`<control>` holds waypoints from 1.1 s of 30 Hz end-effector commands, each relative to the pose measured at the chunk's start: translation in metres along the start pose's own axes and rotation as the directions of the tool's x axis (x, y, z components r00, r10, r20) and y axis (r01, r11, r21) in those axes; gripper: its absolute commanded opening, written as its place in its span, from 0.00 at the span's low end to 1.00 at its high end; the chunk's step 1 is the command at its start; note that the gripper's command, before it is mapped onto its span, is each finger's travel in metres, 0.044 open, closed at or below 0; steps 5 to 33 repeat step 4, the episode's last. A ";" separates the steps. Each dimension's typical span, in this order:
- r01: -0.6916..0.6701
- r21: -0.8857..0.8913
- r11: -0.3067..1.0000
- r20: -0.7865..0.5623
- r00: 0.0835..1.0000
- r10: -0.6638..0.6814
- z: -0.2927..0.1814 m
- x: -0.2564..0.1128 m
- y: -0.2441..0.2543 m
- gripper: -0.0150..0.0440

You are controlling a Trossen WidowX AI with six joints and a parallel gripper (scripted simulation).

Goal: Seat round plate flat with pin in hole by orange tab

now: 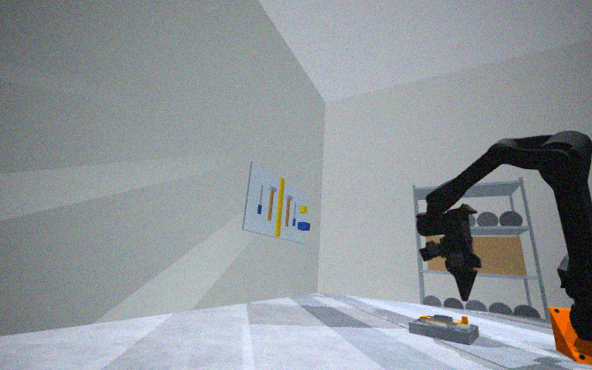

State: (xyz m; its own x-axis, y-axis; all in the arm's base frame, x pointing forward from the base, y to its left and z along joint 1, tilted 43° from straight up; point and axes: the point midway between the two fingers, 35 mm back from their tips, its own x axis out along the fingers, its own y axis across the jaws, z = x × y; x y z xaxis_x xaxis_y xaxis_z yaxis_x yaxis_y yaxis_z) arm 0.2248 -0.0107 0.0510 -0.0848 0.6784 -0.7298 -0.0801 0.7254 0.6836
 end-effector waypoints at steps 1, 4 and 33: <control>0.001 0.002 1.000 0.002 1.000 -0.001 0.000 0.000 0.000 0.25; 0.001 0.002 1.000 0.002 1.000 -0.001 0.000 0.000 0.000 0.25; 0.001 0.002 1.000 0.002 1.000 -0.001 0.000 0.000 0.000 0.25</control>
